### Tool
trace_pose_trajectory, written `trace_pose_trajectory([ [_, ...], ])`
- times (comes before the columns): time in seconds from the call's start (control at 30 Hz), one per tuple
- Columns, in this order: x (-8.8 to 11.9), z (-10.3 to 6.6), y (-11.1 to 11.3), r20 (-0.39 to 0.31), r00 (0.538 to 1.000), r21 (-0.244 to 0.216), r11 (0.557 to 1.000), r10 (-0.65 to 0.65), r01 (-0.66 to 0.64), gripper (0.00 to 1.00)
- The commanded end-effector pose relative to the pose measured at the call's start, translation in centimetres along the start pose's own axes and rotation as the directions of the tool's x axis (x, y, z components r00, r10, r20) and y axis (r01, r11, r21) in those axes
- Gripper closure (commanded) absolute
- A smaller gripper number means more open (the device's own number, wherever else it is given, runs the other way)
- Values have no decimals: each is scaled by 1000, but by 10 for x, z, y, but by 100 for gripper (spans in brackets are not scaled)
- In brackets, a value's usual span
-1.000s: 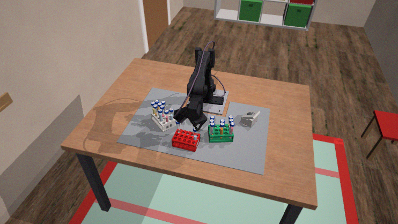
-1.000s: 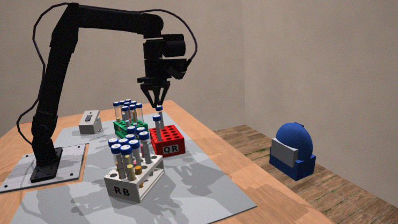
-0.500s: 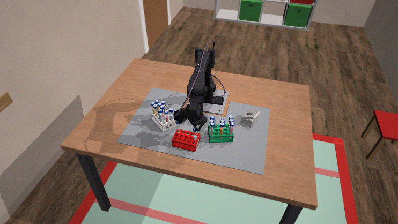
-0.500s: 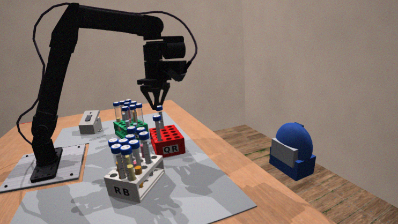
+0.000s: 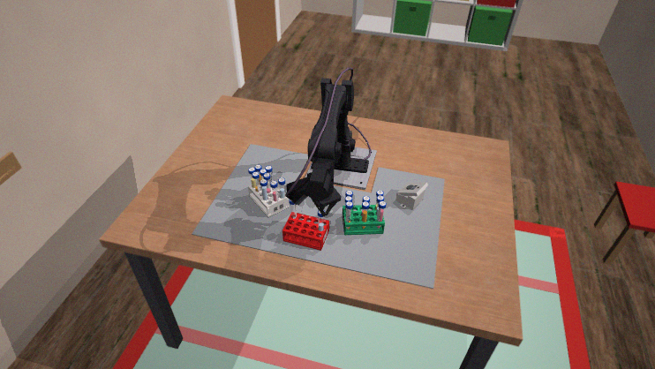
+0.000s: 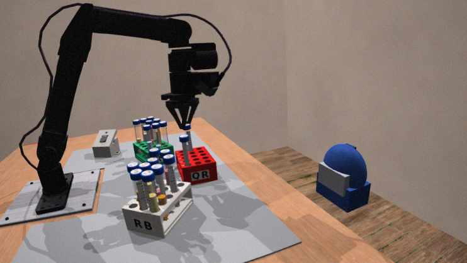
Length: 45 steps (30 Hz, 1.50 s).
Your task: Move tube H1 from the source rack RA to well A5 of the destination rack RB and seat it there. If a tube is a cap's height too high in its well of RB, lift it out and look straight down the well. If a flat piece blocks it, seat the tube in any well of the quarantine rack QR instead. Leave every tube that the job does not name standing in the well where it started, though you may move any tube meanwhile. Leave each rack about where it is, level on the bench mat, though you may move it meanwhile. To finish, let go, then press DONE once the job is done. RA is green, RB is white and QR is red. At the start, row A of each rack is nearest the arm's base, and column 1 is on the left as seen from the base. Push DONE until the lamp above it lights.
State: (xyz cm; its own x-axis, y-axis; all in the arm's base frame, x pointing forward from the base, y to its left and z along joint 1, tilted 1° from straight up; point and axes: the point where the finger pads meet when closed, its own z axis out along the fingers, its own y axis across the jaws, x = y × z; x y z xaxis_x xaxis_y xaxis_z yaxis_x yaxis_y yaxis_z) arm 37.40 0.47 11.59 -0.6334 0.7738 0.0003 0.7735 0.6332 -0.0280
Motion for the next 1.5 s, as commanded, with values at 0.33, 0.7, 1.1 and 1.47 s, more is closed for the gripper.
trace_pose_trajectory([
  [0.33, -4, -19, 11, 55, 998, -58, 998, -6, 9, 100],
  [0.7, -4, -19, 11, 55, 998, -58, 998, -6, 9, 100],
  [1.1, 1, -29, 5, 41, 999, -39, 999, -6, 7, 100],
  [1.47, 3, -38, 2, 40, 999, -39, 999, -5, 7, 100],
])
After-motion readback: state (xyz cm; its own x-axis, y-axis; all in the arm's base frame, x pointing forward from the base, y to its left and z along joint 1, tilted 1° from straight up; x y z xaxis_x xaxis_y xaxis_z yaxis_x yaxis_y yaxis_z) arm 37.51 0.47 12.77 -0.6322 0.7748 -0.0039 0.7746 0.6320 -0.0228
